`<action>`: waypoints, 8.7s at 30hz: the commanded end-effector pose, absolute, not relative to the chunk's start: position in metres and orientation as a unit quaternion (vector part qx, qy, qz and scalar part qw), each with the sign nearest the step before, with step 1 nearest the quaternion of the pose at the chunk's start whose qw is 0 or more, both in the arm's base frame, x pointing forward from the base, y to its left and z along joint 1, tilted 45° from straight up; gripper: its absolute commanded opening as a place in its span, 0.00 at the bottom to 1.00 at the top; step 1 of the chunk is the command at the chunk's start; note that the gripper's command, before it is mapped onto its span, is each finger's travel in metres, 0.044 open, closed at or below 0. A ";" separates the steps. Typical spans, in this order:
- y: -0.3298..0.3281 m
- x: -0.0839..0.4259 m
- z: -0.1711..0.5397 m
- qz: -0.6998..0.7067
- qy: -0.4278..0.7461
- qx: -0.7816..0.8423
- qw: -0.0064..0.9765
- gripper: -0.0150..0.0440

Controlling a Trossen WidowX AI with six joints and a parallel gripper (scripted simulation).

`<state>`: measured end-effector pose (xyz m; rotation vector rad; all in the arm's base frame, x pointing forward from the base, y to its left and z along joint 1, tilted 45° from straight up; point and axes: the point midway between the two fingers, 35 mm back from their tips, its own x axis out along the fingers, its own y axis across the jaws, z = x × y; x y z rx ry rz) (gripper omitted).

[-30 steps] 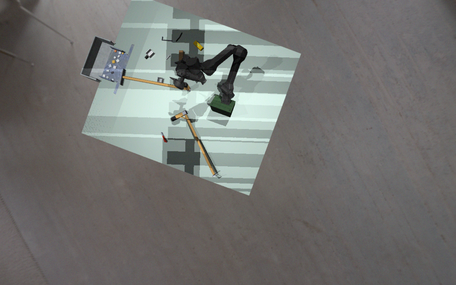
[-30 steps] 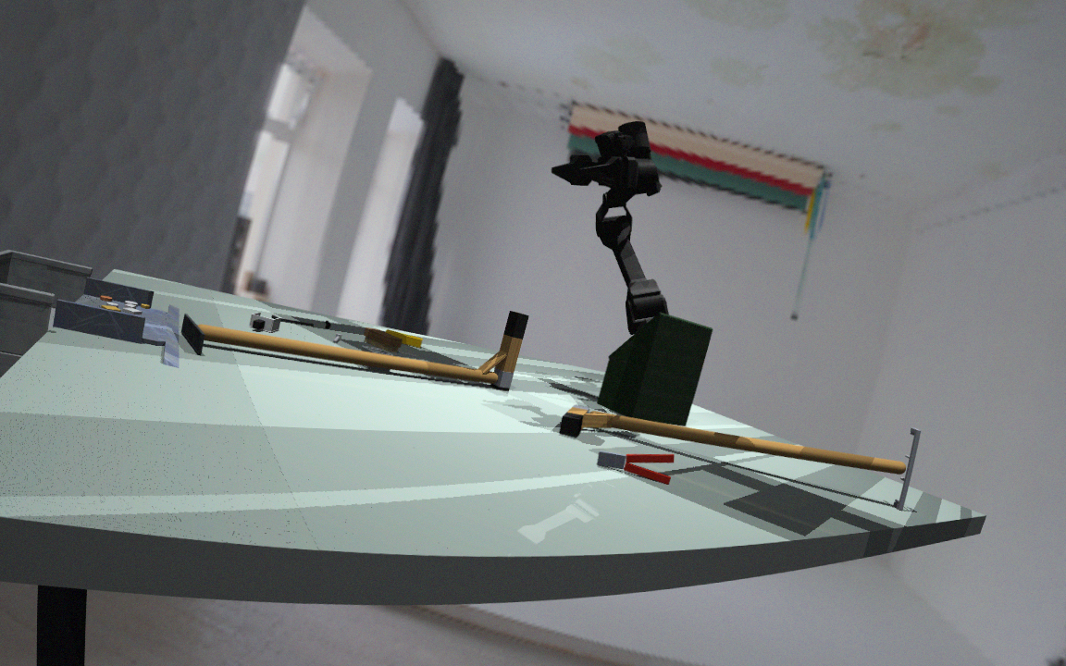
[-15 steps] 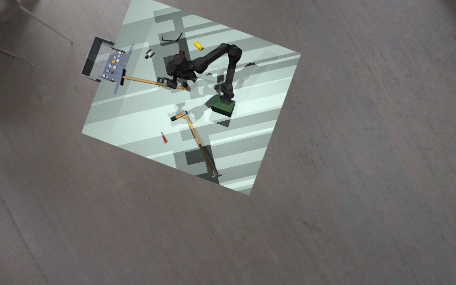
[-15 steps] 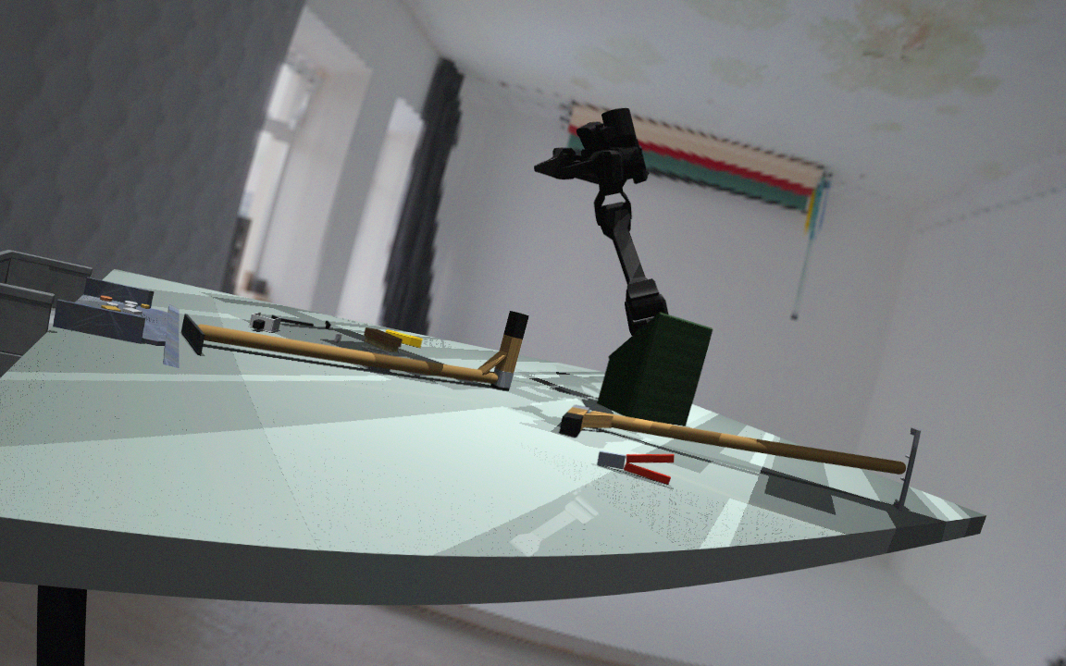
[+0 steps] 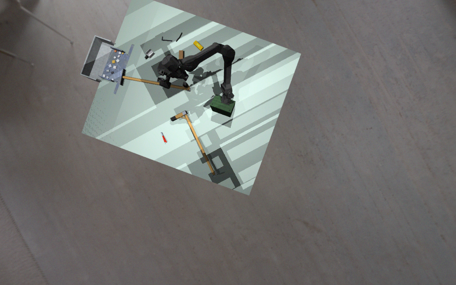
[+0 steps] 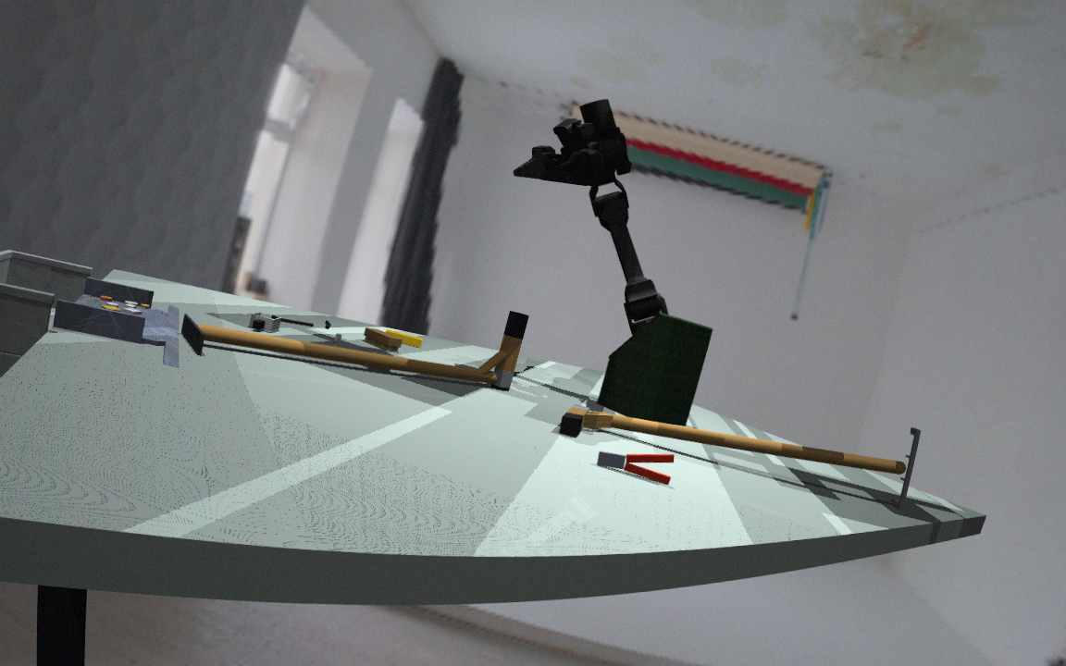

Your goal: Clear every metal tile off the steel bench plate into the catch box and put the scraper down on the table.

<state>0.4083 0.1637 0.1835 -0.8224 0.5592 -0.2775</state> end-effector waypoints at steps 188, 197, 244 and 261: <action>0.020 0.362 0.090 -0.155 0.470 -0.341 0.799 1.00; 0.018 0.341 0.088 -0.148 0.460 -0.346 0.804 1.00; -0.025 0.309 0.041 -0.134 0.440 -0.354 0.815 1.00; -0.039 0.326 0.025 -0.134 0.440 -0.353 0.815 1.00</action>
